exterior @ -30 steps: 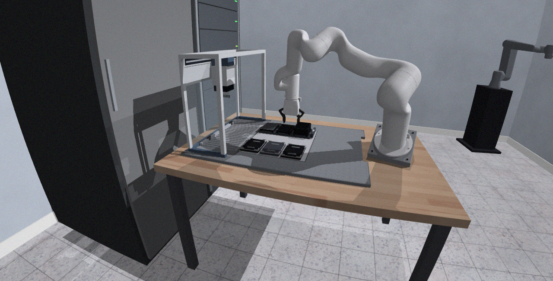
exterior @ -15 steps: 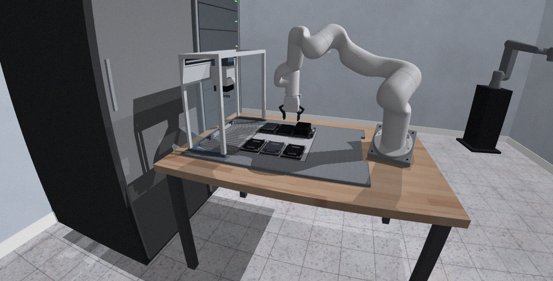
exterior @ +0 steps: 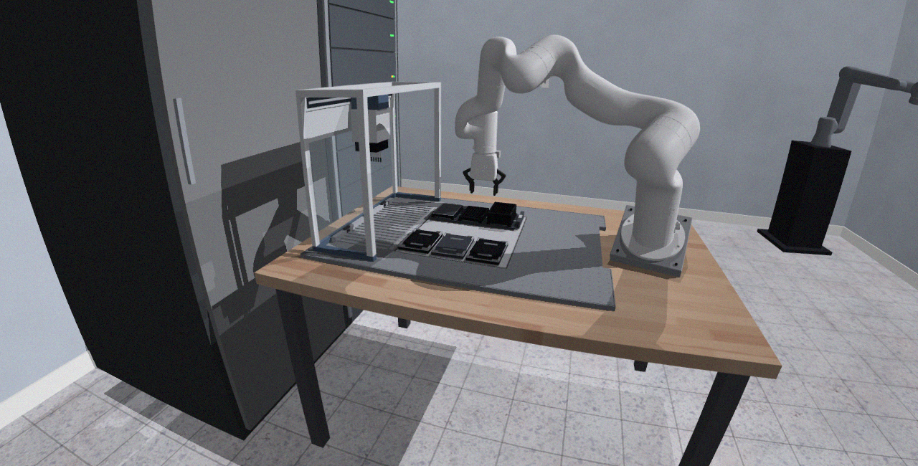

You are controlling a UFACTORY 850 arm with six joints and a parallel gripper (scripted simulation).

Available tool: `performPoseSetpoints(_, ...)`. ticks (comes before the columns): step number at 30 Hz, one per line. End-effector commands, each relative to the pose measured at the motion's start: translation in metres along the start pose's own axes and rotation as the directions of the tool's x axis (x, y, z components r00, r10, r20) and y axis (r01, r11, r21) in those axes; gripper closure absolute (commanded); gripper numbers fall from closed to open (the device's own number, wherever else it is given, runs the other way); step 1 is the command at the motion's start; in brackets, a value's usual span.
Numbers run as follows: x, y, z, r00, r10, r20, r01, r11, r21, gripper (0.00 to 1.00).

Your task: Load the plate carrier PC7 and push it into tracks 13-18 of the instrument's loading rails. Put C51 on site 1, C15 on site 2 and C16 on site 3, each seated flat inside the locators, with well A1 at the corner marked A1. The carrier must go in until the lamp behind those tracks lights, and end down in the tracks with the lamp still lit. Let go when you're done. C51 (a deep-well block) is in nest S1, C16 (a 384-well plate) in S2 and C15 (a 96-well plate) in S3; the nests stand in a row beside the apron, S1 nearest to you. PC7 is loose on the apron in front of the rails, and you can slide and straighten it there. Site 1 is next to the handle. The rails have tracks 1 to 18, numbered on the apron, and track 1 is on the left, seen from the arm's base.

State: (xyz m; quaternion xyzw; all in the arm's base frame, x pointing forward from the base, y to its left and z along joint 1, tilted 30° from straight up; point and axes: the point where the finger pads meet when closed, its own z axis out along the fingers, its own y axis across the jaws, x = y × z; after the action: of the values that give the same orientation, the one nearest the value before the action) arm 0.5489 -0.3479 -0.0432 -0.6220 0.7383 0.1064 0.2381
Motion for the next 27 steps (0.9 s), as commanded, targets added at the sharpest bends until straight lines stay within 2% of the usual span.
performPoseSetpoints(1, 0.0, -0.001, -0.008, 1.0, 0.0, -0.001, 0.0, 1.0, 0.002, 0.0)
performPoseSetpoints(27, 0.0, -0.001, -0.048, 1.0, 0.0, -0.001, 0.0, 1.0, 0.002, 0.0)
